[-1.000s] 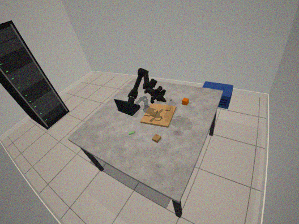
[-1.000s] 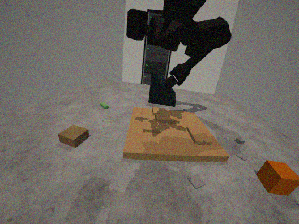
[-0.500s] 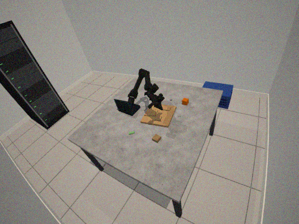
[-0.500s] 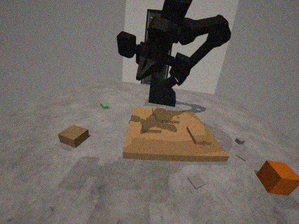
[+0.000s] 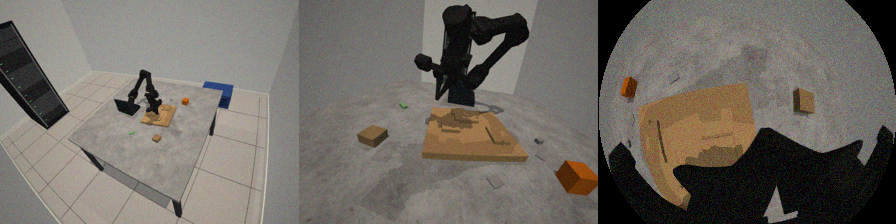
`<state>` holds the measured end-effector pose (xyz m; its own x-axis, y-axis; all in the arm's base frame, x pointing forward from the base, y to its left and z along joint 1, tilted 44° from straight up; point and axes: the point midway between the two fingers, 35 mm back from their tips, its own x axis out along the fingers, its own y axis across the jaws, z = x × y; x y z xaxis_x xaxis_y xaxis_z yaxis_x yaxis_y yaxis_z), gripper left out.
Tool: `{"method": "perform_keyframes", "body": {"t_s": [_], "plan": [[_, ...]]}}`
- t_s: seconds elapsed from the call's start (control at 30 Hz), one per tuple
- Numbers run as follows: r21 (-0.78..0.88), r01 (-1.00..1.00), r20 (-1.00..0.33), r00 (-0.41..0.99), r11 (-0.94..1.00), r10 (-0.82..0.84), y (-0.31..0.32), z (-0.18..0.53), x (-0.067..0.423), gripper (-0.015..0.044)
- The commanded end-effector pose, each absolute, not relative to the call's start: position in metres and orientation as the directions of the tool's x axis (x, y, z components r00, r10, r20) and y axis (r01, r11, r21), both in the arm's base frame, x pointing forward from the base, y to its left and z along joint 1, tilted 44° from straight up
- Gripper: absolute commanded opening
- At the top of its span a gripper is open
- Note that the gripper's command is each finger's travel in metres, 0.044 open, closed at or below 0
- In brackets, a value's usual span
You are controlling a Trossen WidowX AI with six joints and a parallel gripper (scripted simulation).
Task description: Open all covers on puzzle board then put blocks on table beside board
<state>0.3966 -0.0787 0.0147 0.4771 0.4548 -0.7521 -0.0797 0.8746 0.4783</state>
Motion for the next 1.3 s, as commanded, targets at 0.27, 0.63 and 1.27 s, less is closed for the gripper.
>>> {"method": "perform_keyframes", "body": {"t_s": [0.27, 0.63, 1.27], "plan": [[0.572, -0.186, -0.776, 0.195, 0.799, 0.6, -0.048, -0.003, 0.351, 0.0], [0.663, -0.234, -0.729, 0.015, 0.711, 0.684, -0.029, 0.0, 0.321, 0.0], [0.663, -0.234, -0.729, 0.015, 0.711, 0.684, -0.029, 0.0, 0.321, 0.0]]}}
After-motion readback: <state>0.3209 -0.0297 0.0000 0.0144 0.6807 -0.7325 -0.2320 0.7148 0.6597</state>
